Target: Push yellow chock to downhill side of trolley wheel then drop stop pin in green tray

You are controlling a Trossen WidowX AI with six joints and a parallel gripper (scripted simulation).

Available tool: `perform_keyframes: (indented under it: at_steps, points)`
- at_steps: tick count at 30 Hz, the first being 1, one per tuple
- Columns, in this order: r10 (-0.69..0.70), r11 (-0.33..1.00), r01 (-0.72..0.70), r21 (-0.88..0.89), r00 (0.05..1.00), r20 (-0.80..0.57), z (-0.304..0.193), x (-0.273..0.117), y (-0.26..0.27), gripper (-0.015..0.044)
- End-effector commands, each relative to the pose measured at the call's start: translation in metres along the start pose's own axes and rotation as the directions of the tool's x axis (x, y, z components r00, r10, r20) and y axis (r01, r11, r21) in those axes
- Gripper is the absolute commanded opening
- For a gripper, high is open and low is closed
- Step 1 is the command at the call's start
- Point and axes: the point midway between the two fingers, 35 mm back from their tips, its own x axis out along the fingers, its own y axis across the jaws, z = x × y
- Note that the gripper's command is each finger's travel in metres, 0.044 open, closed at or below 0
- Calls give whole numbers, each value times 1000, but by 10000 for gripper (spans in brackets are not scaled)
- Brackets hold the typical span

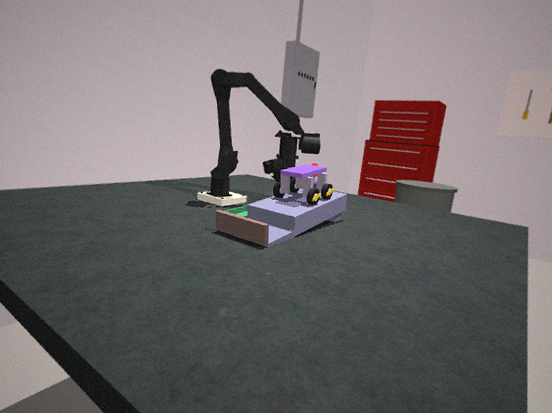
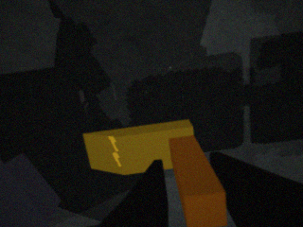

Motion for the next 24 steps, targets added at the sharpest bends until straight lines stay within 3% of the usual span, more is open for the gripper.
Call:
perform_keyframes:
  at_steps: [1, 7, 24]
  points:
    - [1, 1000, -1, 0, 1000, -1, 0, 0, 0, 52]
    - [1, 1000, -1, 0, 1000, 0, 0, -1, 0, 0]
    - [-1, 1000, 1, 3, 1000, 10, 3, -56, -4, 0]
